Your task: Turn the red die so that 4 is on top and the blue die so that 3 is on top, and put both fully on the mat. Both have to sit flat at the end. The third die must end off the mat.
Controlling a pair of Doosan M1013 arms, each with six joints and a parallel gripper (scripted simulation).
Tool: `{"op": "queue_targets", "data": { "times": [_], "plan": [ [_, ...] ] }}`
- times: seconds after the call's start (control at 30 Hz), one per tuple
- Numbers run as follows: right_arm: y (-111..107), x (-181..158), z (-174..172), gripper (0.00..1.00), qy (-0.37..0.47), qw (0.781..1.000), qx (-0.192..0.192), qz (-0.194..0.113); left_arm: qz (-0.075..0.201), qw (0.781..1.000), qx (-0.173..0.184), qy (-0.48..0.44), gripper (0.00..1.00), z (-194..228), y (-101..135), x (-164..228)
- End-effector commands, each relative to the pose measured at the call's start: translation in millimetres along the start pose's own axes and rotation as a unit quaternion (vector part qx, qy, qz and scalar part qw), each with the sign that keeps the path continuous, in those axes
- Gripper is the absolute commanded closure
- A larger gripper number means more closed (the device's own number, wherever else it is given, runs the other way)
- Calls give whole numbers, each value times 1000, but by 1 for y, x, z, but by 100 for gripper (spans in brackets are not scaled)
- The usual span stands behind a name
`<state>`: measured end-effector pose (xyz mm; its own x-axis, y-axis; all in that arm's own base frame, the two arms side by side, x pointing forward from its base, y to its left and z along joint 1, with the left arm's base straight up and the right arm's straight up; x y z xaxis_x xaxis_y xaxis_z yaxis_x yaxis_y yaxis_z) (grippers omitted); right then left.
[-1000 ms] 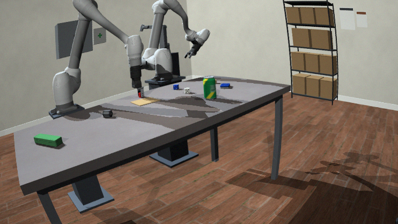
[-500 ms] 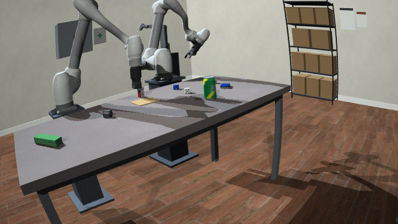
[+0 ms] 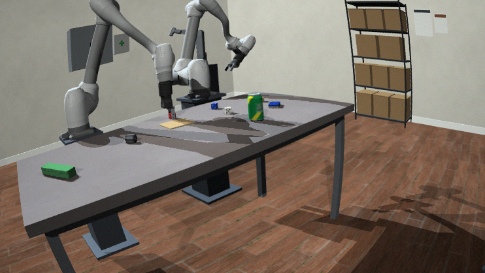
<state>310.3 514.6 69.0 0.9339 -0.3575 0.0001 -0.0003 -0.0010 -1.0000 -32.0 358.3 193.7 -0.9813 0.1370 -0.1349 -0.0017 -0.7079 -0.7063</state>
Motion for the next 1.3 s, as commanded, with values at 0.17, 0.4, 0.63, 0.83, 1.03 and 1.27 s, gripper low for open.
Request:
{"op": "queue_targets", "data": {
  "times": [0.17, 0.4, 0.63, 0.83, 1.03, 1.27],
  "plan": [
    [-1, 0, 0, 43, 0, 1000, 1, 0, 0, 1000, 0, 0, 0, 0, -1, 0],
    [-1, 0, 0, 43, 0, 1000, 1, 0, 0, 1000, 0, 0, 0, 0, -1, 0],
    [-1, 0, 0, 43, 0, 1000, 1, 0, 0, 1000, 0, 0, 0, 0, -1, 0],
    [-1, 0, 0, 43, 0, 1000, 1, 0, 0, 1000, 0, 0, 0, 0, -1, 0],
    [-2, 0, 0, 43, 0, 1000, 1, 0, 0, 1000, 0, 0, 0, 0, -1, 0],
    [-20, 0, 0, 43, 0, 1000, 1, 0, 0, 1000, 0, 0, 0, 0, -1, 0]
  ]
}}
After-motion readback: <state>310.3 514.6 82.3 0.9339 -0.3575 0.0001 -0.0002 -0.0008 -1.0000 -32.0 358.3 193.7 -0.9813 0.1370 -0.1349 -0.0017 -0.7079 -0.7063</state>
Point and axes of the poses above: on each arm, the point where the finger pads meet when closed, its own y axis out along the fingers, its own x axis across the jaws, z = x × y, the point moved 5 cm from there along -y, back along the fingers, and after that the axes turned 14 degrees about y, right-handed, at the moved point
